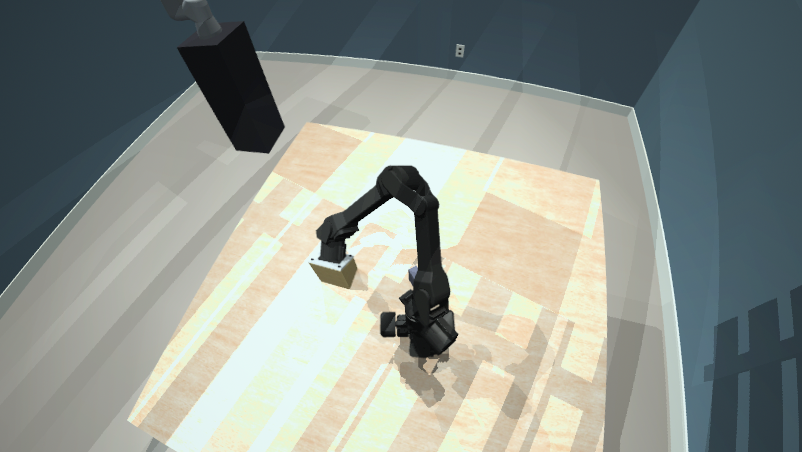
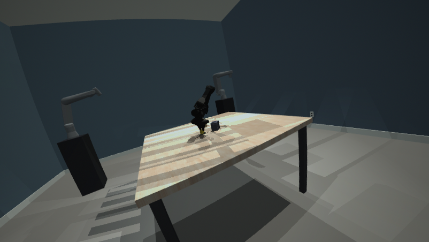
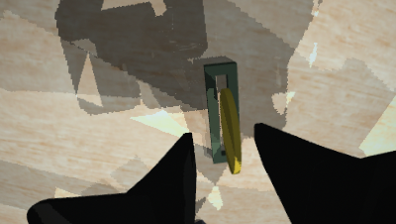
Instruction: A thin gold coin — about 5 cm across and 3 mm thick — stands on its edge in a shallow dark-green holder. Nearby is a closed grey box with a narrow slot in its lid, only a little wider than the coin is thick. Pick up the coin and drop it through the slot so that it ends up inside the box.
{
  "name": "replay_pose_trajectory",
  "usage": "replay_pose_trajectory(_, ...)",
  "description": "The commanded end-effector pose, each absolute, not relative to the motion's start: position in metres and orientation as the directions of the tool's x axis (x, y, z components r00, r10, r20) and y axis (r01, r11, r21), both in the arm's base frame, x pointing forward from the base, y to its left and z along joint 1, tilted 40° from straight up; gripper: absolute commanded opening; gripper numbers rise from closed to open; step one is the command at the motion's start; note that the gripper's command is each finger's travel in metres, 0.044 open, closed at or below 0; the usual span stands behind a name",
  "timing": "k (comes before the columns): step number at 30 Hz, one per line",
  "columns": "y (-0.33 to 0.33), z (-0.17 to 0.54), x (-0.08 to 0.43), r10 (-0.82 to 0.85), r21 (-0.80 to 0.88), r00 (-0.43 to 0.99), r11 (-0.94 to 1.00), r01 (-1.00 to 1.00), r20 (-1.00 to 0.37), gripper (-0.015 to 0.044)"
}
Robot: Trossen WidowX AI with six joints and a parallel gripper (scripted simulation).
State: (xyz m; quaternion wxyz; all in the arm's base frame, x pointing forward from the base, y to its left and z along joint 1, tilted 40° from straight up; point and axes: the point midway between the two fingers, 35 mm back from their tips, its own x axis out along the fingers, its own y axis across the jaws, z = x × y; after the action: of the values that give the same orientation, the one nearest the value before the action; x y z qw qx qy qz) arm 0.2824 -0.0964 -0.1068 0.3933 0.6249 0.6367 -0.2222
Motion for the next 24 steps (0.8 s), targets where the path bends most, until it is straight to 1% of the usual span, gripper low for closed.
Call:
replay_pose_trajectory(1, -0.0881, -0.1156, 0.2799, 0.632, 0.197, 0.081, 0.115, 0.974, -0.771, 0.0161)
replay_pose_trajectory(12, -0.0802, -0.1242, 0.2799, 0.633, 0.198, 0.081, 0.115, 0.973, -0.77, 0.0161)
replay_pose_trajectory(18, -0.0802, -0.1242, 0.2799, 0.633, 0.198, 0.081, 0.115, 0.973, -0.77, 0.0003)
replay_pose_trajectory(24, -0.0802, -0.1242, 0.2799, 0.633, 0.198, 0.081, 0.115, 0.973, -0.77, 0.0)
